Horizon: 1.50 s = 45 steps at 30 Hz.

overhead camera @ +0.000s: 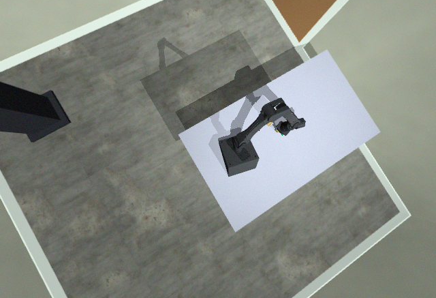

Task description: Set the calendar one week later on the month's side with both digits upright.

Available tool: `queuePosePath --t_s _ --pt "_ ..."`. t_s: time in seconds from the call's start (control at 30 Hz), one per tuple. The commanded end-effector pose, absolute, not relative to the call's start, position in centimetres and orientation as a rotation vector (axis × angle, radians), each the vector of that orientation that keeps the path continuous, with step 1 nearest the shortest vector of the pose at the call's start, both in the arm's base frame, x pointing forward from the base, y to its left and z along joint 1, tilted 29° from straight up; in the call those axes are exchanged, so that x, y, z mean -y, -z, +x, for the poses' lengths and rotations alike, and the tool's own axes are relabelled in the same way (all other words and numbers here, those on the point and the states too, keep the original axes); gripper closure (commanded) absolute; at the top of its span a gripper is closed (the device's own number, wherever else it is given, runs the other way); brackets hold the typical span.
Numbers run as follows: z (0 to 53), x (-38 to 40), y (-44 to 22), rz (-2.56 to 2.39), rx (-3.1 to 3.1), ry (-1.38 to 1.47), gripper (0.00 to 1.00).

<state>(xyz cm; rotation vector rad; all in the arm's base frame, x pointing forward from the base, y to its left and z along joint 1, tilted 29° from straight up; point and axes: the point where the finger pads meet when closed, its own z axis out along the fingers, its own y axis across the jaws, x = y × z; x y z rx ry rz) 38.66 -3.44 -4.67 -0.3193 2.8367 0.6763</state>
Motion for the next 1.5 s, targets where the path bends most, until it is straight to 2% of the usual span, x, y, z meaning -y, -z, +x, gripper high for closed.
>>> queuePosePath --t_s 0.0,1.47 --pt "39.1 3.4 4.6 -0.326 -2.824 -0.683 0.74" --pt "38.4 3.1 5.6 -0.306 -2.841 -0.699 0.74"
